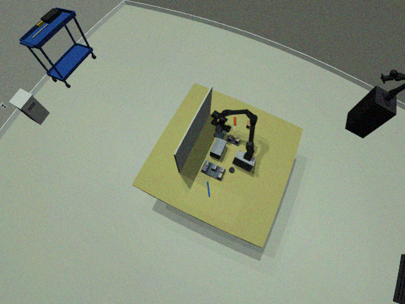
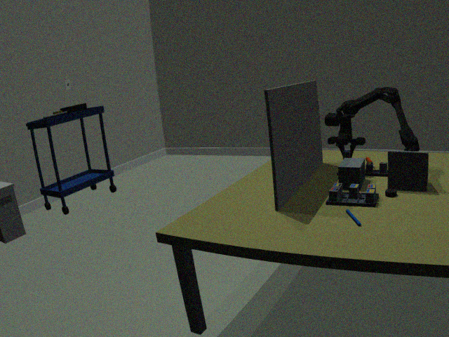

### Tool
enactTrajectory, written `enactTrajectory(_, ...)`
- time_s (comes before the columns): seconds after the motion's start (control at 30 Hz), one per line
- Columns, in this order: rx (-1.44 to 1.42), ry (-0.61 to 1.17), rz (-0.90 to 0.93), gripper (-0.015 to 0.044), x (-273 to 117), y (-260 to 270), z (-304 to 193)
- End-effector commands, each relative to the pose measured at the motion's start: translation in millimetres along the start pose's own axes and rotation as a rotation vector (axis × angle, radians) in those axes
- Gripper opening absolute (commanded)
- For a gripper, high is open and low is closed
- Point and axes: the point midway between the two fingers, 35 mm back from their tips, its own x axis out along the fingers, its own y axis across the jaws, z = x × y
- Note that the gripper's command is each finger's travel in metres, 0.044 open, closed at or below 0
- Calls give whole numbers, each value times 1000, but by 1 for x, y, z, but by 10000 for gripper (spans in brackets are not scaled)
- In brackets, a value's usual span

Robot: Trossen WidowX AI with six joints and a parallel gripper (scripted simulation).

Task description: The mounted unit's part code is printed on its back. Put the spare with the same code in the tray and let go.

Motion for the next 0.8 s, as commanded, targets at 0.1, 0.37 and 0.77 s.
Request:
enactTrajectory(0.1,-6,0,-3,0,6,0,1)
enactTrajectory(0.37,-6,1,-3,0,13,1,0)
enactTrajectory(0.77,-6,4,-3,0,24,2,0)
